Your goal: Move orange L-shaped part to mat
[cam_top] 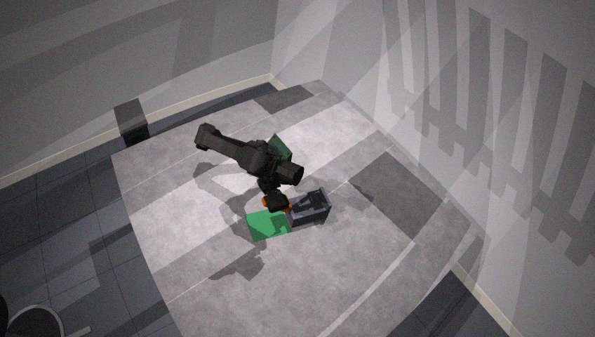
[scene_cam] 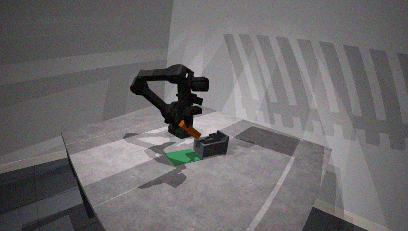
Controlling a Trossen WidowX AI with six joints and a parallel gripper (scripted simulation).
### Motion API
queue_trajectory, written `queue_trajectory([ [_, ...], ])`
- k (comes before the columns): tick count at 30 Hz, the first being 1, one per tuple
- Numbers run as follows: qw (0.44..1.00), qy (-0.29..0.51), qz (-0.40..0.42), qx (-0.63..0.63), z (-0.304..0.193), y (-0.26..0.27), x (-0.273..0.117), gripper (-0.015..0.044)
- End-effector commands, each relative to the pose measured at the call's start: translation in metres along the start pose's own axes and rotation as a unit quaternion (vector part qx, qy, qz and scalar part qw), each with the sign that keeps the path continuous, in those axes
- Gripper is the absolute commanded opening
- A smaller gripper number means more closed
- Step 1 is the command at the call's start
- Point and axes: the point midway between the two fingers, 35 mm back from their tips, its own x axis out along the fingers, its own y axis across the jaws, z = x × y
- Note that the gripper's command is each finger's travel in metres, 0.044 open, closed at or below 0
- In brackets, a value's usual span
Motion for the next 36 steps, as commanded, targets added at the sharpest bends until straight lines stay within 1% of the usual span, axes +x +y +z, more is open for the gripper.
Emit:
queue_trajectory([
  [1,1.000,0.004,0.000,-0.004,-0.001,0.001,0.001,0.0000],
  [13,1.000,0.002,0.002,0.000,-0.004,0.000,0.002,0.0000],
  [20,1.000,0.013,0.015,-0.001,-0.023,0.004,0.011,0.0000],
  [36,0.999,0.037,0.037,-0.002,-0.024,0.004,0.031,0.0000],
])
